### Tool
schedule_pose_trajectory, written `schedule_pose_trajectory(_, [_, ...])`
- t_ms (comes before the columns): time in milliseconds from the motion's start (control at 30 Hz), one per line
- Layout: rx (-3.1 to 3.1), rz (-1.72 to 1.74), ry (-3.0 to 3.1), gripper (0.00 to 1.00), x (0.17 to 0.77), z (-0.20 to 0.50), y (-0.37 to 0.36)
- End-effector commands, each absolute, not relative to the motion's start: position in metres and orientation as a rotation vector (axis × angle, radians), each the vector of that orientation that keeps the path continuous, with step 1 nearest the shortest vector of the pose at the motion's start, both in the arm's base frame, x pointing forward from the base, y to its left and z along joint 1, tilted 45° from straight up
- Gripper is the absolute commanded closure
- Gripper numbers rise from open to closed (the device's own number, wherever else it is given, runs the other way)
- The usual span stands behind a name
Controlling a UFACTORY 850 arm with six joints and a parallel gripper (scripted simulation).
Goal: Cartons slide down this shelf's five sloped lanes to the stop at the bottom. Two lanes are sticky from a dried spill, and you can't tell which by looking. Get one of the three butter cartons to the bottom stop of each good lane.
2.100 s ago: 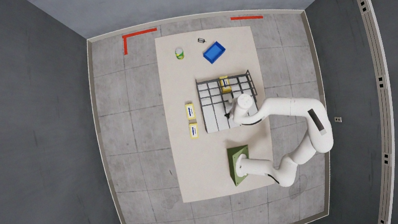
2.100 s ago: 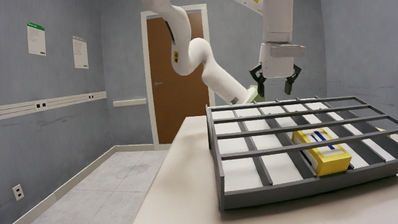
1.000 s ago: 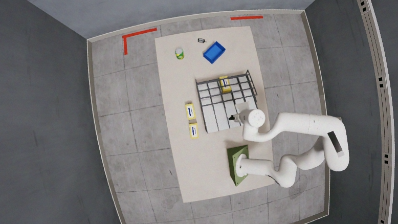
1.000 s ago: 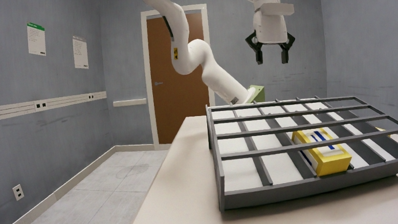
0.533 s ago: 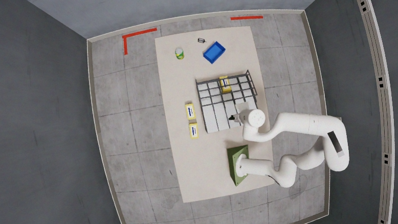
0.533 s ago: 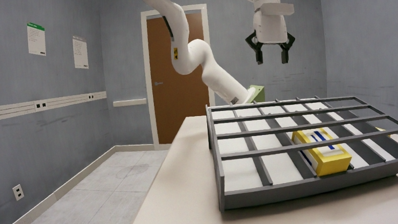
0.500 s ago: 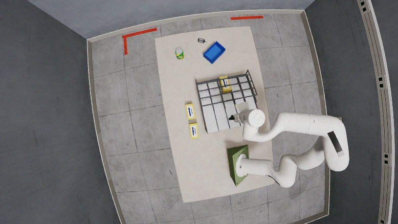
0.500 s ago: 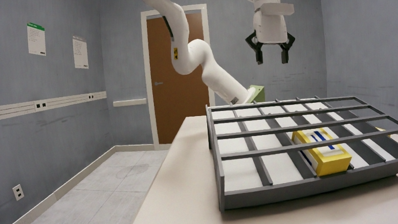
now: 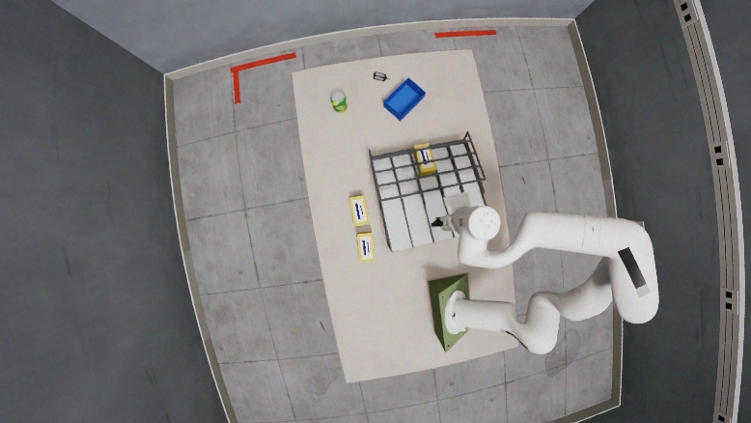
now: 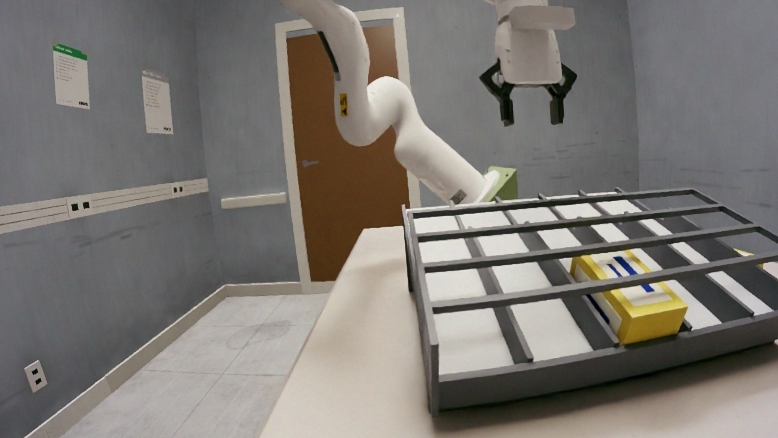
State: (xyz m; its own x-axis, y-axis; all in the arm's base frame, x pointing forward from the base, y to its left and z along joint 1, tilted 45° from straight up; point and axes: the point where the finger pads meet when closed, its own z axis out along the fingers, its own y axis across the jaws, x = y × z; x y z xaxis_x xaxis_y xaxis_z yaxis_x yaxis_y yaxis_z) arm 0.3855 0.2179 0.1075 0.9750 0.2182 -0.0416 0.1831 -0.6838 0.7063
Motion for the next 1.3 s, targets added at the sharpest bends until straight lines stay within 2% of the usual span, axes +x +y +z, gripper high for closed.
schedule_pose_trajectory(0, [2.349, 0.094, 0.206, 0.1, 0.359, 0.061, 0.263])
schedule_pose_trajectory(333, [2.349, 0.094, 0.206, 0.1, 0.31, -0.024, 0.341])
schedule_pose_trajectory(500, [2.349, 0.094, 0.206, 0.1, 0.308, -0.027, 0.344])
schedule_pose_trajectory(533, [2.351, 0.114, 0.161, 0.1, 0.283, -0.069, 0.381])
schedule_pose_trajectory(733, [2.351, 0.114, 0.161, 0.1, 0.262, -0.108, 0.419])
schedule_pose_trajectory(1267, [2.355, 0.116, 0.162, 0.1, 0.266, -0.124, 0.4])
